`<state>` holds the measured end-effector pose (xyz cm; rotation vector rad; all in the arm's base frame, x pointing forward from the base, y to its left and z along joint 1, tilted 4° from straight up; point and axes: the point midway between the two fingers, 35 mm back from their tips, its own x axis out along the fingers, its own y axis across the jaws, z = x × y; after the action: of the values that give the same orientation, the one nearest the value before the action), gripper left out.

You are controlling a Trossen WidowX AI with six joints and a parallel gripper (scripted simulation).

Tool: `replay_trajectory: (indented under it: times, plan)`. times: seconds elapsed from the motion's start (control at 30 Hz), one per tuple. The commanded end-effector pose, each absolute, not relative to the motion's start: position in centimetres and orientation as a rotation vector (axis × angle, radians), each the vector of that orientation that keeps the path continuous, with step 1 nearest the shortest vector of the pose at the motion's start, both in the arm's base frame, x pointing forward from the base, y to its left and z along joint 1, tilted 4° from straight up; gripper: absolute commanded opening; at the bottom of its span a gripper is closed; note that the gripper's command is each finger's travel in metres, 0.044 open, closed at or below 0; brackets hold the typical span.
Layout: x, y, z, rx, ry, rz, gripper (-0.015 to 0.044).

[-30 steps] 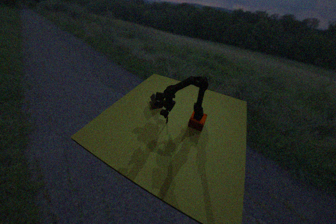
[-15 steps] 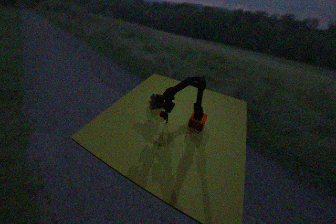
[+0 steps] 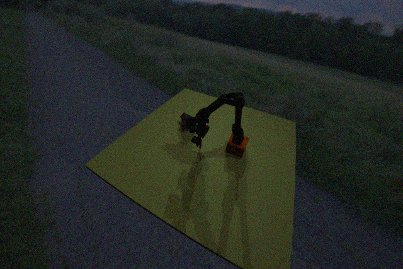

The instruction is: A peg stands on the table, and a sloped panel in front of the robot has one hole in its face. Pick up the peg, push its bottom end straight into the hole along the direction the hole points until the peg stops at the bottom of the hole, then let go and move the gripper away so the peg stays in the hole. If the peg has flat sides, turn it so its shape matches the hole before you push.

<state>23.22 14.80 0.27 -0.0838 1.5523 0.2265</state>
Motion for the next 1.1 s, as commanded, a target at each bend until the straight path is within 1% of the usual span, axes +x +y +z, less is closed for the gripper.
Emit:
replay_trajectory:
  times: [0.0, 0.37, 0.87, 1.07]
  plan:
    - [23.0, 14.7, -0.6, -0.088, 1.563, 0.217, 0.0440]
    - [22.9, 14.7, -1.7, -0.088, 1.563, 0.217, 0.0440]
    - [23.0, 14.8, -1.3, -0.085, 1.556, 0.225, 0.0046]
    - [23.0, 14.8, -1.3, -0.085, 1.556, 0.225, 0.0006]
